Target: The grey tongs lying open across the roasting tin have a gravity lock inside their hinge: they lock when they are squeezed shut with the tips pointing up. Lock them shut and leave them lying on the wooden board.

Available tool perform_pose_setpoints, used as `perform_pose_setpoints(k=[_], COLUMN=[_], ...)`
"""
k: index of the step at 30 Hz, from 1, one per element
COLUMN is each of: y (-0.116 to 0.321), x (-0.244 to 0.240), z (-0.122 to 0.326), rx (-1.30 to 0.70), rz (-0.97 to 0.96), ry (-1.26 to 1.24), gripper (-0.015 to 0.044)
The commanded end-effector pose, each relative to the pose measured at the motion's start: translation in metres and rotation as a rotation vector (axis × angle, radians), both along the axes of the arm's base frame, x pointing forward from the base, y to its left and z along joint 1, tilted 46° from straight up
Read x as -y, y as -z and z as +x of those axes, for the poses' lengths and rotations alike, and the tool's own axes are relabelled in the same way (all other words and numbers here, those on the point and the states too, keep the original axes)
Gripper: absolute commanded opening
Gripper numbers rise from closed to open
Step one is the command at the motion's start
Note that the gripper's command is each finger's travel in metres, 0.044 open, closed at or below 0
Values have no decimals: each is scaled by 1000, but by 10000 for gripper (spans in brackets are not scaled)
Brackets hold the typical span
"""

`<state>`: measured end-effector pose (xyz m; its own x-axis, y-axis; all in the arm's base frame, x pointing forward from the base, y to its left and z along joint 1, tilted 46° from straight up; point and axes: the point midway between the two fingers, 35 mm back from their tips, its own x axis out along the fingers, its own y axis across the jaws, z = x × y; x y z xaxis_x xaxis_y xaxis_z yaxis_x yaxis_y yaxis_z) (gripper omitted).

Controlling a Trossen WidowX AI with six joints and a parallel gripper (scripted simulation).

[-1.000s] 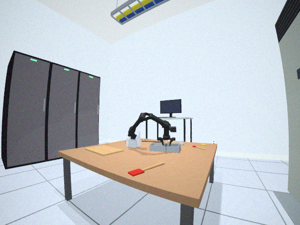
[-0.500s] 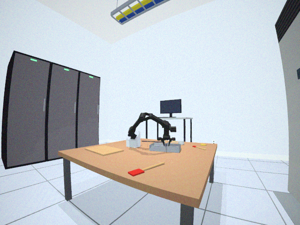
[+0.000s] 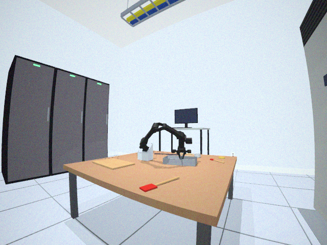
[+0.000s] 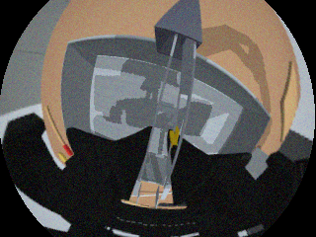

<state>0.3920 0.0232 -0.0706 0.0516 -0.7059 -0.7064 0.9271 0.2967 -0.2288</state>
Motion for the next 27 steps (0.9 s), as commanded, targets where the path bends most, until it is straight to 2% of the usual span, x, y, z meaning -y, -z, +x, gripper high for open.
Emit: perform_pose_setpoints(k=[1, 10, 16, 22, 27], y=[0, 0, 0, -5, -44], x=[0, 0, 0, -7, -50], z=[0, 0, 0, 1, 2], rx=[3, 3, 3, 2, 1], rz=[1, 1, 1, 2, 5], ry=[1, 1, 1, 0, -3], gripper=[75, 15, -143, -150, -150])
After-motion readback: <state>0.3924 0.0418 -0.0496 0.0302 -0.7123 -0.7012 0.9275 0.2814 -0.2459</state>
